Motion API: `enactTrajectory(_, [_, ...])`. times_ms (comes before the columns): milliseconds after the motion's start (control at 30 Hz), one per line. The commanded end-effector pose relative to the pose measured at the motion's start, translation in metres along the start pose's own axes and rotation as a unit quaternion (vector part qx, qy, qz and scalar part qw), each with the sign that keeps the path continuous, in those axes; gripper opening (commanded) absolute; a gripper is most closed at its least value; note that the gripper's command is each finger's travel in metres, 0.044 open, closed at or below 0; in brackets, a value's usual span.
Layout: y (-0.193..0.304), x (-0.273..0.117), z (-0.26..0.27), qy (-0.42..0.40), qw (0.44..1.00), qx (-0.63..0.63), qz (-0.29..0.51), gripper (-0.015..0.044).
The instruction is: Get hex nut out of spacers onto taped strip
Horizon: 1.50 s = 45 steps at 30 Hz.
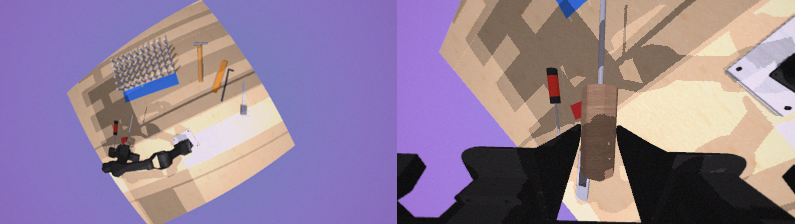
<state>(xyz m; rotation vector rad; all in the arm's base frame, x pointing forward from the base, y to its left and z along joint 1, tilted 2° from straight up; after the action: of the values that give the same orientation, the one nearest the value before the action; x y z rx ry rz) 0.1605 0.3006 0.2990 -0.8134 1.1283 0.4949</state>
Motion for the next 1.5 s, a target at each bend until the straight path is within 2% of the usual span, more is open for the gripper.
enactTrajectory(0, [0.023,-0.008,0.005,-0.005,0.999,0.029,-0.016,0.0000])
enactTrajectory(133, [0.038,-0.011,0.007,-0.008,0.999,0.046,-0.023,0.0000])
enactTrajectory(1467, [0.047,0.011,0.009,-0.008,0.999,0.046,-0.023,0.0000])
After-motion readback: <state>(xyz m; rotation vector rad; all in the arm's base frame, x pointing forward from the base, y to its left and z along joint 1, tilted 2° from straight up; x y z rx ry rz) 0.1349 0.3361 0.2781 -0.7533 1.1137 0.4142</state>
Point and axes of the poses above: the point midway between the two fingers, 35 mm back from their tips, its own x axis out along the fingers, its own z axis across the jaws, y = z × x, the point moved 9 cm from there along -x, back along the fingers, and after that the axes turned 14 degrees about -x, right-handed, at the moved point
